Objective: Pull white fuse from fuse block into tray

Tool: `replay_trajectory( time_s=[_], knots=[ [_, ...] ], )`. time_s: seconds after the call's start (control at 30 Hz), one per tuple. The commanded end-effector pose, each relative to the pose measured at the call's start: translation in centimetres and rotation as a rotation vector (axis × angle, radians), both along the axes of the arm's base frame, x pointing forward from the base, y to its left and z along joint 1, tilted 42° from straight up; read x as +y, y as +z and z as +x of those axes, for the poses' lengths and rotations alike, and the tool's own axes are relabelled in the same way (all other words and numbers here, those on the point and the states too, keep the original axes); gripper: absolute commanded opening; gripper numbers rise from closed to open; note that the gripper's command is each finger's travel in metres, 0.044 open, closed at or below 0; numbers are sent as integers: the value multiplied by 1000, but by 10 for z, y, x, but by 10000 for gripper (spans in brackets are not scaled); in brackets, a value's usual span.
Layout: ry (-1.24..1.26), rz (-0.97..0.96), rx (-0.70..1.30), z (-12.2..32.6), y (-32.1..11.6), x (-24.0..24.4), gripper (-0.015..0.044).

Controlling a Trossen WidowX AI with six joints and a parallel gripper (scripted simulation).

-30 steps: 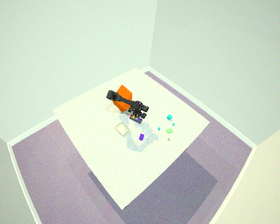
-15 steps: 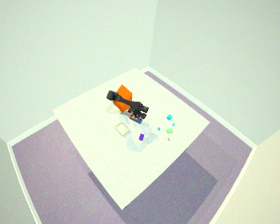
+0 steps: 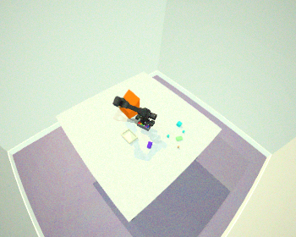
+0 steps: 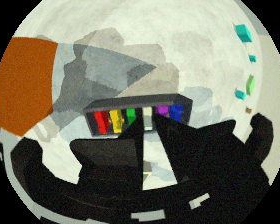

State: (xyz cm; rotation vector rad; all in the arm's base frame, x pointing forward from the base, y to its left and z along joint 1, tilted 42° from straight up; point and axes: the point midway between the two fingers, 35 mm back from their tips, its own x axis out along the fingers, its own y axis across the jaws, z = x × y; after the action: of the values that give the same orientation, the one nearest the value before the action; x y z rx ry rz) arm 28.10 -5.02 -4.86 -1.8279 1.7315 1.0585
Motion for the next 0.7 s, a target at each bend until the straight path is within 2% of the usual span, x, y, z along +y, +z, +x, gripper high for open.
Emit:
replay_trajectory(
  time_s=[0.0, 0.43, 0.67],
  knots=[
    [1, -4, 3, -1, -1, -2, 71],
    [-1, 0, 2, -1, -1, -1, 0],
    [-1, 0, 2, 0, 0, 0, 0]
  ],
)
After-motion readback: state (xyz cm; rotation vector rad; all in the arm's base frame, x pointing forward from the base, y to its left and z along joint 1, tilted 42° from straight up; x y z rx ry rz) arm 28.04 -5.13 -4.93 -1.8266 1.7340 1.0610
